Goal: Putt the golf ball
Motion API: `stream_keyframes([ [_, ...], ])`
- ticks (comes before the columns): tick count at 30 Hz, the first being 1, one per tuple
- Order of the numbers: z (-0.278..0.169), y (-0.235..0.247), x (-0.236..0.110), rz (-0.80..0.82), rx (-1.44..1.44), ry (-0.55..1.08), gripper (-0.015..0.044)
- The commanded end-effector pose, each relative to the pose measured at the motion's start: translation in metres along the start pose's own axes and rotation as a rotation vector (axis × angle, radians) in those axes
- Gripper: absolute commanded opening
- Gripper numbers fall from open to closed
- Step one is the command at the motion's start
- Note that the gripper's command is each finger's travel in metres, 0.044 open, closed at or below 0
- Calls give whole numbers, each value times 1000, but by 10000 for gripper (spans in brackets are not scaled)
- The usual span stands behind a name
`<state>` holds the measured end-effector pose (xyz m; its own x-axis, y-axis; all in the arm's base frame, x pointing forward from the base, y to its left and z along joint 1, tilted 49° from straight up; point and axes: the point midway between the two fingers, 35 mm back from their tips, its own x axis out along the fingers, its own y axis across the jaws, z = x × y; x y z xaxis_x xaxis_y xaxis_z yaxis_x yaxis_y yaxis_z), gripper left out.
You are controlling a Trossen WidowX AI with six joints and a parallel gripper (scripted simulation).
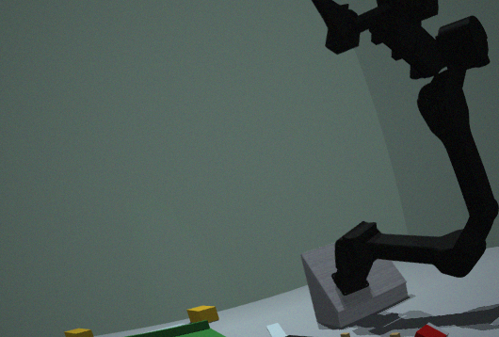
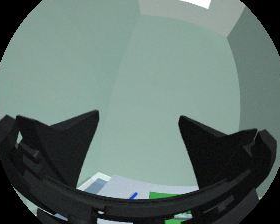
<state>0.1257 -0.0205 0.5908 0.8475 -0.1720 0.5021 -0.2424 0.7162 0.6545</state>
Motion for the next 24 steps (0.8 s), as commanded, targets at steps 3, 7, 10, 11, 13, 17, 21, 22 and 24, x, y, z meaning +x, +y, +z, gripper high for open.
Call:
stream_keyframes([
  [3, 0, -24, 7, -44, -45, 43, 440],
  [7, -14, -87, 22, -132, -172, 206, 440],
  [10, -32, -119, 29, -154, -248, 322, 440],
  [11, -38, -128, 30, -156, -271, 359, 440],
  [13, -51, -145, 33, -154, -315, 433, 440],
  [17, -78, -171, 34, -128, -394, 573, 440],
  [21, -108, -191, 33, -74, -465, 710, 440],
  [22, -117, -195, 32, -56, -481, 745, 440],
  [24, -133, -202, 30, -12, -512, 815, 440],
])
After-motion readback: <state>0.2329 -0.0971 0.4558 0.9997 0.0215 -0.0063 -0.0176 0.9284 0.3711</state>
